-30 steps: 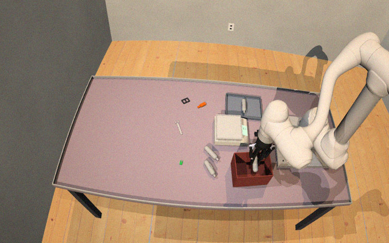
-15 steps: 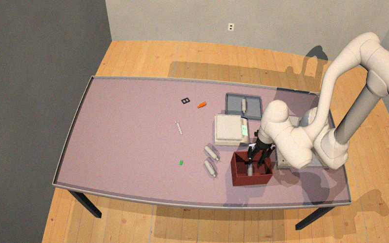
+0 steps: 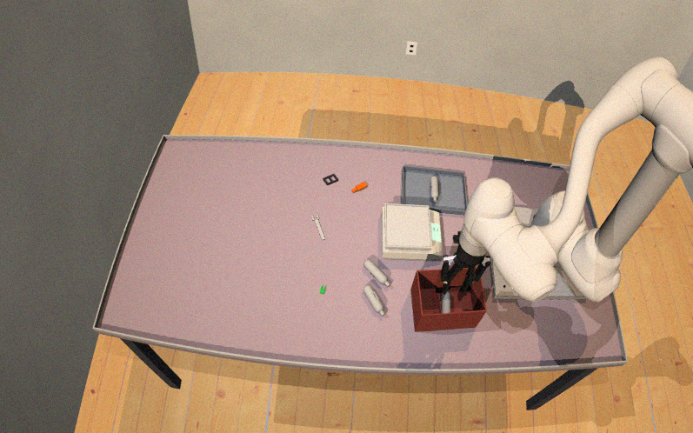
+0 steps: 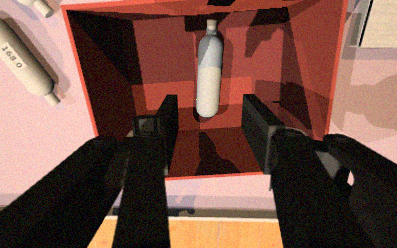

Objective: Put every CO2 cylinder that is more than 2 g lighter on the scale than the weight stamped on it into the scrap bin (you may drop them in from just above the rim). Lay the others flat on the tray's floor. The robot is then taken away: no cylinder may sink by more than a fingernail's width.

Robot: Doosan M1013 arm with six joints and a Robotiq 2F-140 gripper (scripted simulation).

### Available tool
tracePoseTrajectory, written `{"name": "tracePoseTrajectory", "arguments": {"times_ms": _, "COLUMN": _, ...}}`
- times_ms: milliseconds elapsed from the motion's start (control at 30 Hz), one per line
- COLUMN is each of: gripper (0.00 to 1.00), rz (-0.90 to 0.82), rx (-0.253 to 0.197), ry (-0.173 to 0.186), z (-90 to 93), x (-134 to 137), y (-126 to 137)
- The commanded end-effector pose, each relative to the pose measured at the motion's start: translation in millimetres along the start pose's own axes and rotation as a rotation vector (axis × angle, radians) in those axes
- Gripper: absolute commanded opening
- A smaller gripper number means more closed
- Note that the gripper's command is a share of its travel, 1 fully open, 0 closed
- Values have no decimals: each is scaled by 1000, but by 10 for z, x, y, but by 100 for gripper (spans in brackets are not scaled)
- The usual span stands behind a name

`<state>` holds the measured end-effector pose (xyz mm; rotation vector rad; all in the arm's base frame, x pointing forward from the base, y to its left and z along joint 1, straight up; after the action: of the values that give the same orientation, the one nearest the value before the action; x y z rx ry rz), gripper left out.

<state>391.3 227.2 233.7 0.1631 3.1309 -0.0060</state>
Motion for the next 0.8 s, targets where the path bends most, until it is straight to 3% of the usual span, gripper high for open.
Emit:
{"name": "tracePoseTrajectory", "arguments": {"times_ms": 0, "gripper": 39, "rz": 0, "rx": -1, "ry": 0, "z": -4, "x": -2, "y": 2}}
{"name": "tracePoseTrajectory", "arguments": {"times_ms": 400, "gripper": 39, "rz": 0, "rx": -1, "ry": 0, "z": -38, "x": -2, "y": 2}}
{"name": "tracePoseTrajectory", "arguments": {"times_ms": 767, "gripper": 39, "rz": 0, "rx": -1, "ry": 0, "z": -276, "x": -2, "y": 2}}
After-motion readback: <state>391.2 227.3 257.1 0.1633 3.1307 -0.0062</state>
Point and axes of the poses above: the point where the finger pads meet when closed, its own z axis out along the fingers, its own x axis across the jaws, y = z × x, the point moved 9 cm from there along -z, back along the fingers, and after that the axes turned 5 degrees about z, right-handed, at the moved point
